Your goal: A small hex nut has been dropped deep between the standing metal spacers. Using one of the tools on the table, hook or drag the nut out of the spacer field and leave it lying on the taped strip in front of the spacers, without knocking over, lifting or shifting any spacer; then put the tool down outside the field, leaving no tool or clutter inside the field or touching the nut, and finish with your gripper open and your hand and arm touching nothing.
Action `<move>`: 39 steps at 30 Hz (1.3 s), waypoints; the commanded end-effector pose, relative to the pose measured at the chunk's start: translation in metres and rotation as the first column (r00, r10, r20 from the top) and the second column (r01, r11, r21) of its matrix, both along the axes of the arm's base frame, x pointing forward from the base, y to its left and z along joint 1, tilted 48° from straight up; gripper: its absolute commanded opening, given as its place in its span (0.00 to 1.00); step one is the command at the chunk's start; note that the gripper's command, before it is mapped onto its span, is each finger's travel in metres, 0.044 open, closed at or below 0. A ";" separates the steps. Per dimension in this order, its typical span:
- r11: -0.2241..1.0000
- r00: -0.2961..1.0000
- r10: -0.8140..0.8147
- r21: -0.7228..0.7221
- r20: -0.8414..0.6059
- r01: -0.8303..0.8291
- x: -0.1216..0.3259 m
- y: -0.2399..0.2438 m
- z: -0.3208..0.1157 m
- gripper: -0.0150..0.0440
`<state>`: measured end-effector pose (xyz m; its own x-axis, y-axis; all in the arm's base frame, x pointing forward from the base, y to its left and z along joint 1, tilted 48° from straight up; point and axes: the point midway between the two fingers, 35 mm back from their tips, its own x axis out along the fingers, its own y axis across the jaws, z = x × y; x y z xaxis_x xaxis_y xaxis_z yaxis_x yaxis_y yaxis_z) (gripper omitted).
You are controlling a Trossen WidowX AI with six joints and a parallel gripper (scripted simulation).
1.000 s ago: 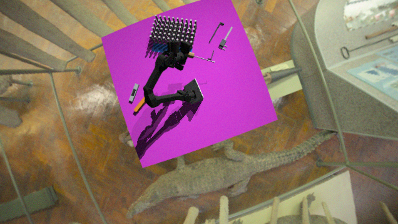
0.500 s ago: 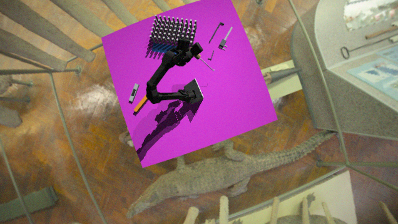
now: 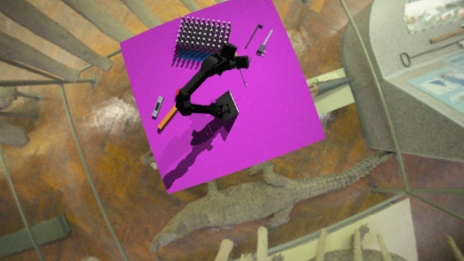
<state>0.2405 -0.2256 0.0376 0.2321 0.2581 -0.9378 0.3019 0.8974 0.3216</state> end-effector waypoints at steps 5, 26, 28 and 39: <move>0.970 0.970 -0.231 0.053 -0.079 0.235 -0.014 -0.021 -0.012 0.25; 0.599 0.597 -0.723 0.114 -0.348 0.793 -0.061 -0.066 -0.050 0.25; 0.545 0.543 -0.752 0.109 -0.374 0.831 -0.067 -0.070 -0.054 0.25; 0.219 0.215 -0.834 0.053 -0.508 0.974 -0.096 -0.088 -0.076 0.25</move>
<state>0.1514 -0.3088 -0.0349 0.2367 0.3367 -0.9114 0.9696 -0.1412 0.1997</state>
